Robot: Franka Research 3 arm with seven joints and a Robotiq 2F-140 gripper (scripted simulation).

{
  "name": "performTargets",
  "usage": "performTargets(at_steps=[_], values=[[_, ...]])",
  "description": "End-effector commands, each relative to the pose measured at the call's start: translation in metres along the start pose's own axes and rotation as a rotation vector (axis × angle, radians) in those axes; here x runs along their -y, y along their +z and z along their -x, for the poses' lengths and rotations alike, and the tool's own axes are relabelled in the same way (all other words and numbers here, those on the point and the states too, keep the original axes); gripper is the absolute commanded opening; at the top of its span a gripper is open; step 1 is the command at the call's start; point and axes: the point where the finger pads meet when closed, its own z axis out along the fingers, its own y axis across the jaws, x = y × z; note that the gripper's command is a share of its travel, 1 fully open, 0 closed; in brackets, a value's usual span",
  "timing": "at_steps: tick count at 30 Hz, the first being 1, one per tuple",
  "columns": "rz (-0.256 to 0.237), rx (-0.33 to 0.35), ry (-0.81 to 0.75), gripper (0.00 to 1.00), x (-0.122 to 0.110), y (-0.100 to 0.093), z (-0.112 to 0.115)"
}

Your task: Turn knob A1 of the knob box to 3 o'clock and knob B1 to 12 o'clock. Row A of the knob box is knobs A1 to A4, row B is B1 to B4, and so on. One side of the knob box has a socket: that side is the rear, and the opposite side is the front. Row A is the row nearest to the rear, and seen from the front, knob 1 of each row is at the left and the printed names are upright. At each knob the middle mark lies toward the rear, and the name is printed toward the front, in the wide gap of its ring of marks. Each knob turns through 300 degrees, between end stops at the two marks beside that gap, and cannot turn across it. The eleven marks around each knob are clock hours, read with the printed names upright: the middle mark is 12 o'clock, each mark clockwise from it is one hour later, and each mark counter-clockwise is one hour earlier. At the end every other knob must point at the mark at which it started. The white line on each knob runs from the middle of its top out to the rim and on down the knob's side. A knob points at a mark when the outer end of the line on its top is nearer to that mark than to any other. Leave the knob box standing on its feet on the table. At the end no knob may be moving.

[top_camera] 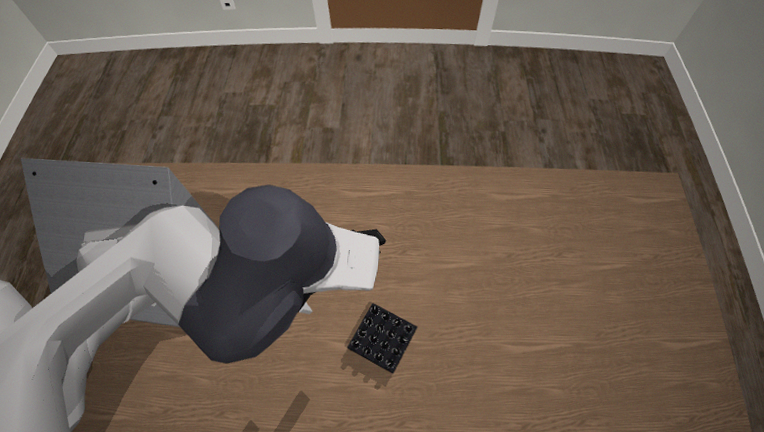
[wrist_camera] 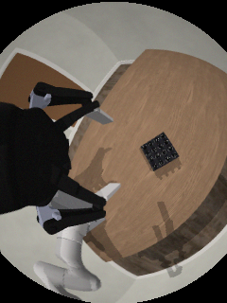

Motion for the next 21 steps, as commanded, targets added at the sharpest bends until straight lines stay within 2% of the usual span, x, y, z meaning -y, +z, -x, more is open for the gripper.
performTargets(at_steps=[1, 18, 21], values=[[0.0, 0.0, 0.0, 1.0, 0.0, 0.0, 0.0], [0.002, -0.001, -0.006, 1.0, 0.0, 0.001, -0.001], [0.053, -0.027, -0.163, 1.0, -0.005, 0.028, -0.02]])
